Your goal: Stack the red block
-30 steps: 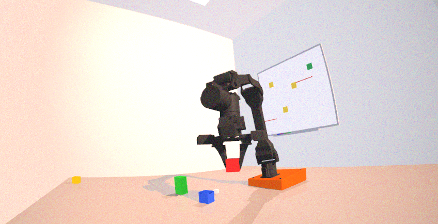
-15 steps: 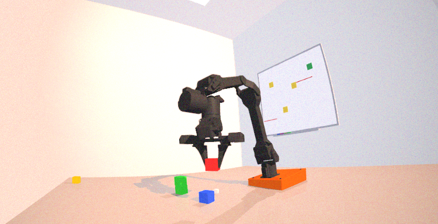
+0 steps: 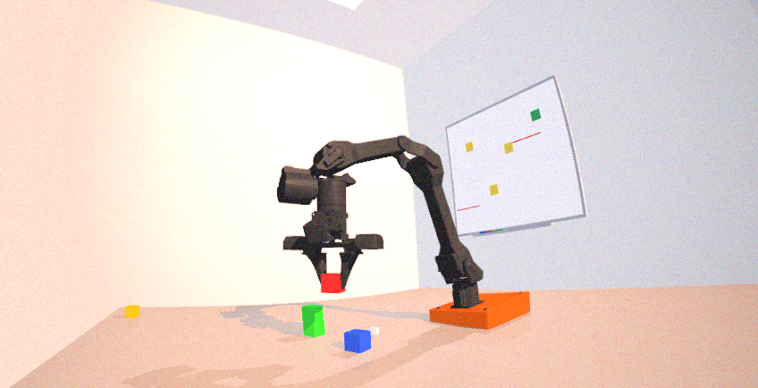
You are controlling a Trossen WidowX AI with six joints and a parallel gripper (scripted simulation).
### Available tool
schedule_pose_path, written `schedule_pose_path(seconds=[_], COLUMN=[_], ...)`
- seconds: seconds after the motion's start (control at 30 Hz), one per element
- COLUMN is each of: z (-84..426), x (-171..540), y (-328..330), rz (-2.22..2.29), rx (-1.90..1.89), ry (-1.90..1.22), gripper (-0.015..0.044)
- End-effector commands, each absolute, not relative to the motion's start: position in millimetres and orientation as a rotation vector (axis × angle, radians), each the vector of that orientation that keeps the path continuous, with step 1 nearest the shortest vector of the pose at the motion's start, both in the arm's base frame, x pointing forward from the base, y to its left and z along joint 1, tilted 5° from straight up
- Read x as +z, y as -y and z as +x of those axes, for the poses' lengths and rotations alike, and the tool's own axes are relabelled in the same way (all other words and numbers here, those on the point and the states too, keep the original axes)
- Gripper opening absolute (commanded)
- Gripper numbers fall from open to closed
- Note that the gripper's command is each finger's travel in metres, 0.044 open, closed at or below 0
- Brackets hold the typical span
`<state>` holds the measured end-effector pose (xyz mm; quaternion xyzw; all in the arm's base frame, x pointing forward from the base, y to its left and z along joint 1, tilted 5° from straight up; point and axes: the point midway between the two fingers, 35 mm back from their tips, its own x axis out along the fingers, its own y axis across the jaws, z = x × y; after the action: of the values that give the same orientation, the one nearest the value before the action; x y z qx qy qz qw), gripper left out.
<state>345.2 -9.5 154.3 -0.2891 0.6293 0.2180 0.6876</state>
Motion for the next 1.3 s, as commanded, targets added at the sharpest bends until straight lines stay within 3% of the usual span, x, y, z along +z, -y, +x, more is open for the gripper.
schedule_pose_path(seconds=[0.0,0.67,1.27], z=[350,336,339], x=[159,165,128], y=[33,150,156], rz=[-0.649,-0.657,-0.657], rx=[0.49,0.494,0.494], ry=[-1.402,-1.42,-1.421], gripper=[0.0,0.0,0.0])
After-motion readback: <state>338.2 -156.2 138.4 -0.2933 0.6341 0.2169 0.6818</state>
